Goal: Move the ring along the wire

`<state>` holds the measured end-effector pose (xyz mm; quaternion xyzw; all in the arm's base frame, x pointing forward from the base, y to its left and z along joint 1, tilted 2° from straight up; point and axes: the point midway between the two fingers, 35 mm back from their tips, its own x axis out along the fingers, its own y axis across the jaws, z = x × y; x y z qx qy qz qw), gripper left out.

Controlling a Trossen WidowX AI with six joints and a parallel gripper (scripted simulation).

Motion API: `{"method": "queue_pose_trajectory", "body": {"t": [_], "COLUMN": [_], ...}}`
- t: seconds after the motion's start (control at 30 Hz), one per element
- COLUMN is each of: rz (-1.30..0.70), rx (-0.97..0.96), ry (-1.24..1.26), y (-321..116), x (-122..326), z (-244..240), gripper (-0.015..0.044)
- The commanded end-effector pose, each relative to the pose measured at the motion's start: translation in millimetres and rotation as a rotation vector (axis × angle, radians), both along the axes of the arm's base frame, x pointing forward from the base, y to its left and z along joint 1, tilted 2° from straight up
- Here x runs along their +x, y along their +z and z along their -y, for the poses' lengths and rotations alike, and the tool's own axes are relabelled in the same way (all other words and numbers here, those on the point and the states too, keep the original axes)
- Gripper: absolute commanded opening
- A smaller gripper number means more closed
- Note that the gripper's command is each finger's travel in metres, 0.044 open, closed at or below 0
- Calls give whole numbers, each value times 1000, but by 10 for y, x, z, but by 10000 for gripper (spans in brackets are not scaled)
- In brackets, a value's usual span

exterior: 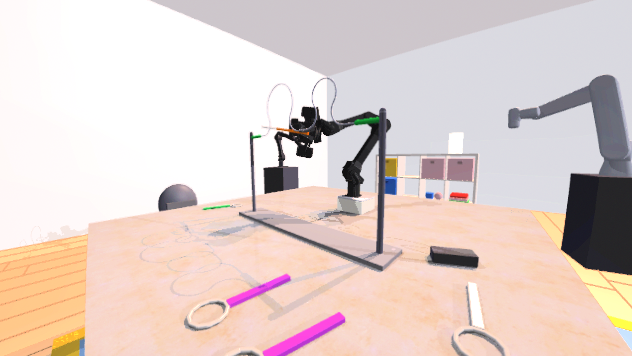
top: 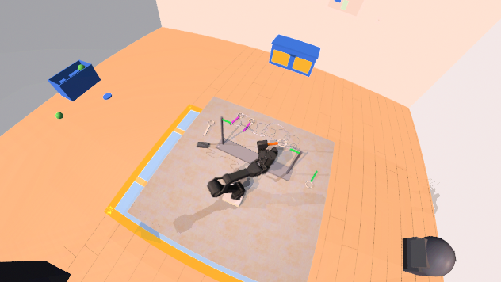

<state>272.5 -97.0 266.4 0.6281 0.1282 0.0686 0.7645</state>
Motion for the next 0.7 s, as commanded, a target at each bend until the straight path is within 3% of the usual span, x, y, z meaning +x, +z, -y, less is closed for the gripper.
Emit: {"method": "queue_pose_trajectory", "body": {"t": [0.0,0.67], "rz": [17,76], "rx": [53,338], "ry": [10,10], "y": [132,591], "x": [-8,-11], "z": [-17,-16], "gripper": [-150,-150]}}
